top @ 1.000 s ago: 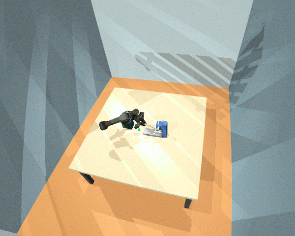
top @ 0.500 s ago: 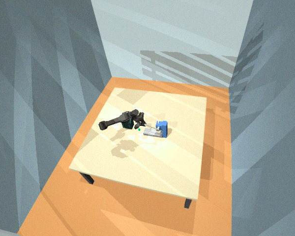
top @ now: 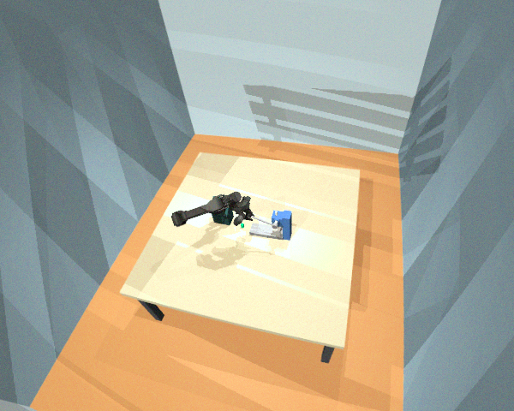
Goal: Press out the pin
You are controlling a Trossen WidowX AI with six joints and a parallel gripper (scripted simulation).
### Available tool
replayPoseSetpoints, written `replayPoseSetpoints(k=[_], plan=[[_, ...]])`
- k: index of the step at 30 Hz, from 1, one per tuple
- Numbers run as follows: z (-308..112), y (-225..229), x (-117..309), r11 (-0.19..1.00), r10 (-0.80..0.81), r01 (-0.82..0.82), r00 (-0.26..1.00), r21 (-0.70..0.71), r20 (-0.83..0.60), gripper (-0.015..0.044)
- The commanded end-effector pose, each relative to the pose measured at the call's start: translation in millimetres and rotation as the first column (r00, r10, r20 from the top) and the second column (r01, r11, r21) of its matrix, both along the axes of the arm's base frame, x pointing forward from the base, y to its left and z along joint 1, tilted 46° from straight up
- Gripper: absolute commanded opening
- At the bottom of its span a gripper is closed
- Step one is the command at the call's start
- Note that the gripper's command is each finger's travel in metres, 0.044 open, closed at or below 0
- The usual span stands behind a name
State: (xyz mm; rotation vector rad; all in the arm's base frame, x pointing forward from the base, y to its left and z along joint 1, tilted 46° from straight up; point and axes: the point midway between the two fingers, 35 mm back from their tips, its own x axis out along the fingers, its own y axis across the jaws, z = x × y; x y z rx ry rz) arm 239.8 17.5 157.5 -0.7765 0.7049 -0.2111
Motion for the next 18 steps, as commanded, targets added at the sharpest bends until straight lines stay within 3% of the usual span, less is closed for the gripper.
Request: replayPoseSetpoints(k=[1,18], plan=[[-7.3,-8.5,-3.2,1.0,-0.016,0.015,1.0,-0.019,-0.017,0.0],[-12.5,-14.0,-4.9,1.0,-0.016,0.015,1.0,-0.019,-0.017,0.0]])
